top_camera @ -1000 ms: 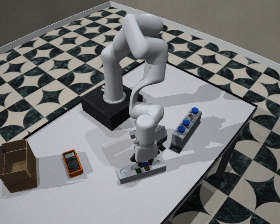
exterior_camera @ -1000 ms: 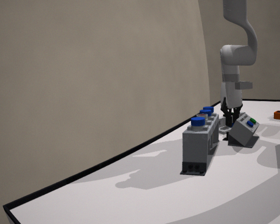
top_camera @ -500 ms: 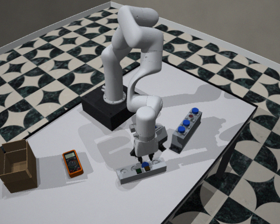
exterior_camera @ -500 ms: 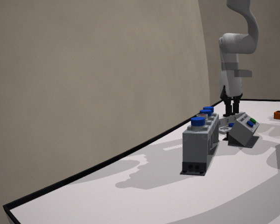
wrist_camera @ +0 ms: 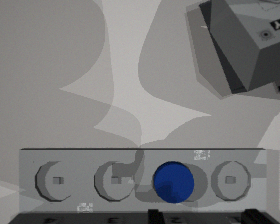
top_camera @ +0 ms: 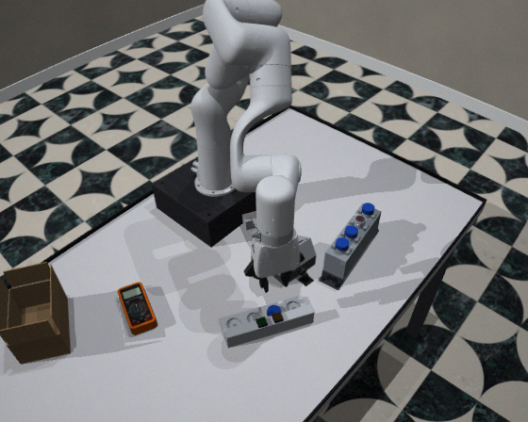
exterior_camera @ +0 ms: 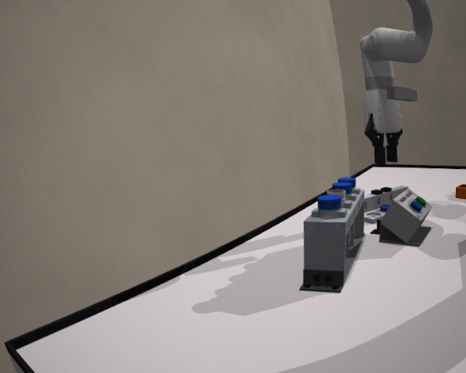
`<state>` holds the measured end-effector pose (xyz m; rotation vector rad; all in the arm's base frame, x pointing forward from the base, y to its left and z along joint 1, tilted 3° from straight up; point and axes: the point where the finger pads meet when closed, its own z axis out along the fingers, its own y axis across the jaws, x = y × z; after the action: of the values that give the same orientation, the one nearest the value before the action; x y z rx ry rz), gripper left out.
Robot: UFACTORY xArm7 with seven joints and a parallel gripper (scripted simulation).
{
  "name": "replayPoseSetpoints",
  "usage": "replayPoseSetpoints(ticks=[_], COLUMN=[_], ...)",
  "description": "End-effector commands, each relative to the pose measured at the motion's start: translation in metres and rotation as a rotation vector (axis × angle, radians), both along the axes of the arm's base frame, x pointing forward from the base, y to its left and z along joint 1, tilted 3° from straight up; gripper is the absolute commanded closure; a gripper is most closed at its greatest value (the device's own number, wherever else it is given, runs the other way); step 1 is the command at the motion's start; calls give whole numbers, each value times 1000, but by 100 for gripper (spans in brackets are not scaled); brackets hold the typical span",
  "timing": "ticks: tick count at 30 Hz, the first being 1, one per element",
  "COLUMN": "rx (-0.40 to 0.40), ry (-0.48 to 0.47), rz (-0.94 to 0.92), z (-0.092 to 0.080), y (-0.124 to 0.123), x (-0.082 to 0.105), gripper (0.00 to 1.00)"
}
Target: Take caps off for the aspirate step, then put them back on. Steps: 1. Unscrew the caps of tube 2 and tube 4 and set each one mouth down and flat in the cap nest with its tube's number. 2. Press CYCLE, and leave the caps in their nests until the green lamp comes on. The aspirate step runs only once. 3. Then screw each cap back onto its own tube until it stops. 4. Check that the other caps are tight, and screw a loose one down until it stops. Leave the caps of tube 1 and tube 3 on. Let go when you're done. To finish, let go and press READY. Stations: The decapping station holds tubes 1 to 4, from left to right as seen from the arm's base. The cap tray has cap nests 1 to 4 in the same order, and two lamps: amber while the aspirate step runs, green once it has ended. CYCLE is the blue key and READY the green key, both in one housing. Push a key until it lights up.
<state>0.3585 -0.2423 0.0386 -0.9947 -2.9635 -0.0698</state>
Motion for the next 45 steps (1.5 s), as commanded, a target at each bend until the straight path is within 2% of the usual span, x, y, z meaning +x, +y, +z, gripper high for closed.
replayPoseSetpoints(ticks=[1, 3, 9, 12, 24, 26, 28, 41, 43, 45], rx=[-4, -4, -4, -4, 1, 1, -1, 3, 3, -1], ry=[-1, -1, -1, 10, 37, 37, 46, 76, 76, 77], rz=[0, 0, 0, -250, -845, -845, -1027, -1647, -1647, -1708], z=[23, 31, 31, 32, 34, 34, 35, 38, 38, 38], y=[-1, -2, -2, 22, 81, 81, 97, 157, 157, 173], x=[1, 1, 1, 9, 29, 29, 34, 54, 54, 59], gripper=[54, 54, 54, 54, 54, 54, 54, 54, 54, 54])
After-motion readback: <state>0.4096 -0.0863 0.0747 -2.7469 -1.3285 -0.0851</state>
